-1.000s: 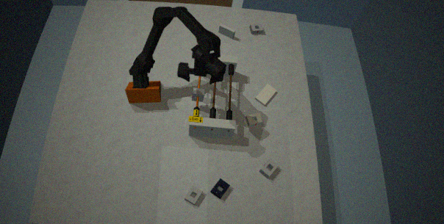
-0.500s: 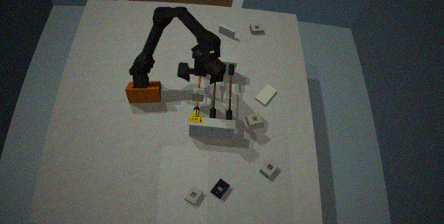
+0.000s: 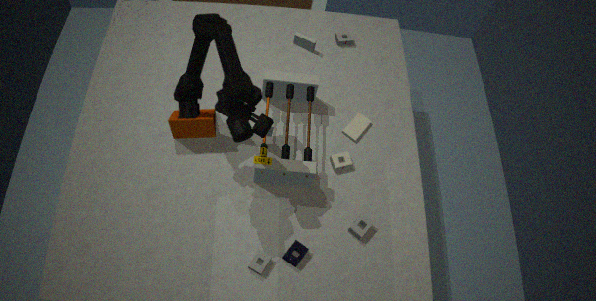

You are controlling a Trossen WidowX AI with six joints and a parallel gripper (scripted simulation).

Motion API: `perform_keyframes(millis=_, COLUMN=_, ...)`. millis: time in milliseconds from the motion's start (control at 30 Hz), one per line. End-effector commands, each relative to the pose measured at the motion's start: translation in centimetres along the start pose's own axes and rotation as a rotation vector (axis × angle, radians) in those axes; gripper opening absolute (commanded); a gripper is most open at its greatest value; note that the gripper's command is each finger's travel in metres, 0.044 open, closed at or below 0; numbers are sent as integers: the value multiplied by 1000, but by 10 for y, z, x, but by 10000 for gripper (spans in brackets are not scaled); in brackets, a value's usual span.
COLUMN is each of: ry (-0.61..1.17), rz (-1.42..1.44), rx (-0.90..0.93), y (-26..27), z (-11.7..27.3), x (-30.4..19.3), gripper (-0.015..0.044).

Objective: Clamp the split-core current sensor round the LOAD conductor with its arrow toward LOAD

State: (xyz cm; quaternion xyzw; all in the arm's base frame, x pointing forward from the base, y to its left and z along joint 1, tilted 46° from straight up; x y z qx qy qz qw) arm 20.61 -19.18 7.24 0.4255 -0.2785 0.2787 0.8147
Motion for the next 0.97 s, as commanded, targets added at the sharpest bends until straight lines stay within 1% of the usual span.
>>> perform_keyframes(millis=0, ry=-242, rz=-261, rx=-61, y=20, z=4, x=-51, gripper=440)
perform_keyframes(millis=133, ry=-495, rz=-493, rx=-121, y=45, z=2, x=-93, gripper=440)
perform_keyframes(millis=200, ry=-540, rz=-531, rx=-130, y=50, z=1, x=-99, gripper=440)
perform_keyframes(millis=233, ry=-540, rz=-531, rx=-130, y=50, z=1, x=-99, gripper=440)
perform_keyframes(millis=267, ry=-446, rz=-449, rx=-118, y=41, z=6, x=-89, gripper=440)
perform_keyframes(millis=767, ry=-435, rz=-439, rx=-116, y=39, z=6, x=-87, gripper=440)
perform_keyframes(millis=833, ry=-350, rz=-363, rx=-95, y=31, z=7, x=-73, gripper=440)
perform_keyframes(millis=900, ry=-223, rz=-242, rx=-62, y=19, z=6, x=-50, gripper=440)
perform_keyframes(millis=933, ry=-359, rz=-379, rx=-92, y=33, z=6, x=-76, gripper=440)
Point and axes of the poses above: the point midway between the two fingers, 35 mm back from their tips, its own z axis back along the fingers, its own y axis across the jaws, x = y × z, the point moved 10 cm from there along z, back along the fingers, and after that the axes turned 15 degrees about -z, right-handed, at the moved point
